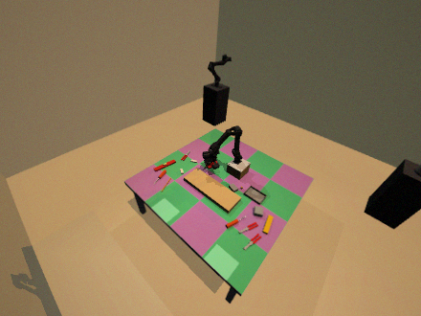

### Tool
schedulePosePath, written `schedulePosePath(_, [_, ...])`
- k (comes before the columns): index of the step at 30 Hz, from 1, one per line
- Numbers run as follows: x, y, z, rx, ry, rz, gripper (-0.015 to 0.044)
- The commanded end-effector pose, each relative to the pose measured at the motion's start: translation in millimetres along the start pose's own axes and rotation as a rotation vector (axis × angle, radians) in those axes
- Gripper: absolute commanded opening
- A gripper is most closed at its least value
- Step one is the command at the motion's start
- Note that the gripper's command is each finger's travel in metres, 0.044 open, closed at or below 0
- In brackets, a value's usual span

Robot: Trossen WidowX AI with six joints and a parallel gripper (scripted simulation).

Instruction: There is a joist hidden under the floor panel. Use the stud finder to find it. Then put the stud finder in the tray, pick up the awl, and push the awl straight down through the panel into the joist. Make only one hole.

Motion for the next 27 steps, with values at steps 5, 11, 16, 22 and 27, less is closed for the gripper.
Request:
schedulePosePath(5, [-1,4,-1,-0.061,-0.005,-0.008,0.0000])
schedulePosePath(11, [-2,7,-2,-0.104,-0.011,-0.012,0.0000])
schedulePosePath(16, [-2,9,-2,-0.139,-0.018,-0.015,0.0000])
schedulePosePath(22, [-3,12,-3,-0.180,-0.029,-0.019,0.0000])
schedulePosePath(27, [-4,14,-3,-0.215,-0.041,-0.022,0.0000])
Point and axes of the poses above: the point midway between the two fingers, 35 mm back from their tips, its own z axis back along the fingers, its own y axis across the jaws, x = y × z, the point moved 4 cm from there along z, back along the fingers, and after that the axes turned 12 degrees about -z, right-handed, at the moved point
